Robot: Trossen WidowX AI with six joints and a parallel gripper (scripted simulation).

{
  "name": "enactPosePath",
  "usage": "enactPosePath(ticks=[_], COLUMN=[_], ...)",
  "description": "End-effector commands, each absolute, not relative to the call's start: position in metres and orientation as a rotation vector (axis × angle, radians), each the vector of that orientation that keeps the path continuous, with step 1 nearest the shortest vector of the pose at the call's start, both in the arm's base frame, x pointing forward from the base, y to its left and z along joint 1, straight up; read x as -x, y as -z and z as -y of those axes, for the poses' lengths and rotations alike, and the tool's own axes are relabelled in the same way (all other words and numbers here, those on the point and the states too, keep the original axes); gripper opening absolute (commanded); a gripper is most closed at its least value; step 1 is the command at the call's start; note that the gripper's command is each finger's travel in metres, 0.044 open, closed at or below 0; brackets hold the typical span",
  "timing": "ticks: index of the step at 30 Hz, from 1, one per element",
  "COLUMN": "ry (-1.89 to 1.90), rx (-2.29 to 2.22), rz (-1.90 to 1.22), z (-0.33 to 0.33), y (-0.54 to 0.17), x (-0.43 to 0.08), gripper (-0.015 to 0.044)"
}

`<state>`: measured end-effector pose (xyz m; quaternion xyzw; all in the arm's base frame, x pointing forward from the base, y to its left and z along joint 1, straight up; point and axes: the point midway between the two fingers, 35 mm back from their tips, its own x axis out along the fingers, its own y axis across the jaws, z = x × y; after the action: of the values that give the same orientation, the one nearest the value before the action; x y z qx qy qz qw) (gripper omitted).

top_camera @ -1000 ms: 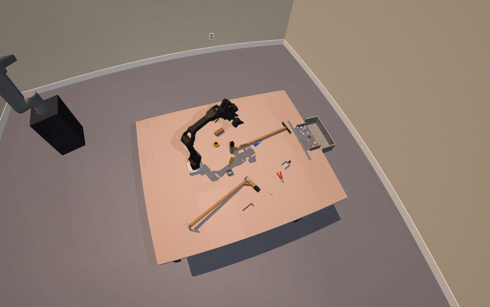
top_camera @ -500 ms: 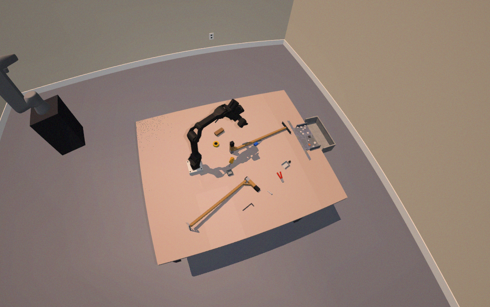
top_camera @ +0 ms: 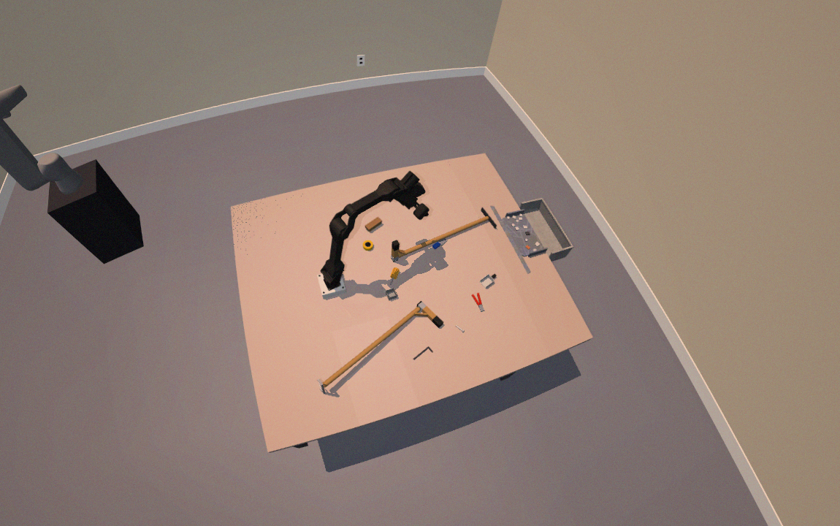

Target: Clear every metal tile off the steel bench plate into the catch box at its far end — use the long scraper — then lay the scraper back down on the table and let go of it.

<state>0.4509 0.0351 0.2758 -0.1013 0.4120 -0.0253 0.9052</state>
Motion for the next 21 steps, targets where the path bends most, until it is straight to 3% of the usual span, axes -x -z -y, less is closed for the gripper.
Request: enactPosePath(ticks=[1, 21], ry=[0.031, -0.055], rx=[0.211, 0.199], rz=[-0.879, -1.049], z=[-0.035, -0.030], y=[-0.268, -0.208], x=[-0.459, -0.494], gripper=[0.0440, 0.0440])
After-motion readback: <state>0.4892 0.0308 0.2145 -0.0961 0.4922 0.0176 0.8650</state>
